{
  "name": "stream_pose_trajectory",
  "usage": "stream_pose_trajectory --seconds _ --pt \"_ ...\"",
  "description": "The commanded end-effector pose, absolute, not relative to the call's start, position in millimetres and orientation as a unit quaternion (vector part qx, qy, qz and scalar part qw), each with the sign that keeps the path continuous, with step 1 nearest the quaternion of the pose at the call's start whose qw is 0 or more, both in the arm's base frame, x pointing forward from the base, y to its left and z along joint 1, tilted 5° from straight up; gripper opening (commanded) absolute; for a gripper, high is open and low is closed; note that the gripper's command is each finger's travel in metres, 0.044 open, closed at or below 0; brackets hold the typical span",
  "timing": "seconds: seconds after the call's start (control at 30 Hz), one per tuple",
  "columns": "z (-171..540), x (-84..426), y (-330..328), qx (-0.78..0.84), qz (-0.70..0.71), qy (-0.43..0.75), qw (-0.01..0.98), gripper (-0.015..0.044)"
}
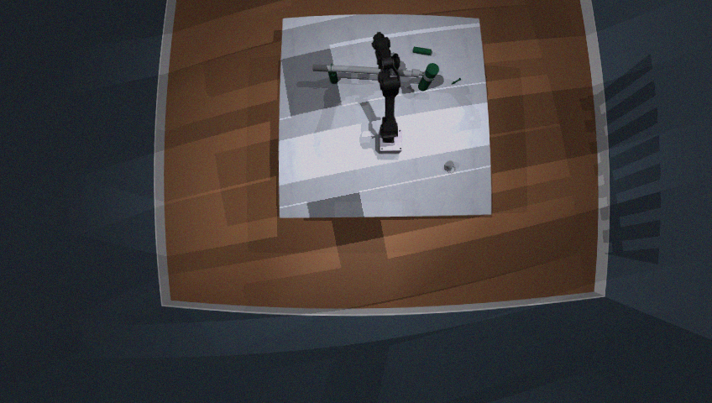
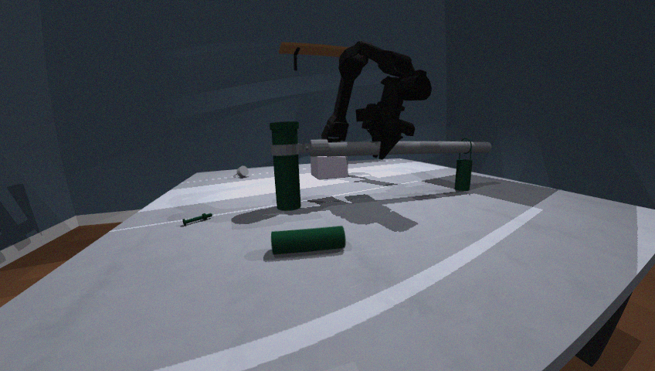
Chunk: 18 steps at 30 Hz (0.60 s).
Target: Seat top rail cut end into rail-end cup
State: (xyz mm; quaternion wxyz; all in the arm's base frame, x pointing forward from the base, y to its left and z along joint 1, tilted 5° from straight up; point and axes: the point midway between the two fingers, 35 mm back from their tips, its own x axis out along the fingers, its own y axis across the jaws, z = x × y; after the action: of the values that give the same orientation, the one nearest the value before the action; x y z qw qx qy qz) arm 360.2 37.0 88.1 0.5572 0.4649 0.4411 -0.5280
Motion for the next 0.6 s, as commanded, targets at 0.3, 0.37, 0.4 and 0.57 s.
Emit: stream_pose_trajectory --seconds 0.3,0.37,0.4,0.57 --pt "91.7 361.9 32.8 0.462 -0.528 0.438 0.562 0.0" --pt "91.9 362.0 32.5 0.462 -0.528 0.438 0.562 0.0" --pt "92.0 362.1 32.3 0.462 -0.528 0.438 0.562 0.0" --pt "92.5 362.3 31.4 0.462 -0.528 0.438 0.562 0.0"
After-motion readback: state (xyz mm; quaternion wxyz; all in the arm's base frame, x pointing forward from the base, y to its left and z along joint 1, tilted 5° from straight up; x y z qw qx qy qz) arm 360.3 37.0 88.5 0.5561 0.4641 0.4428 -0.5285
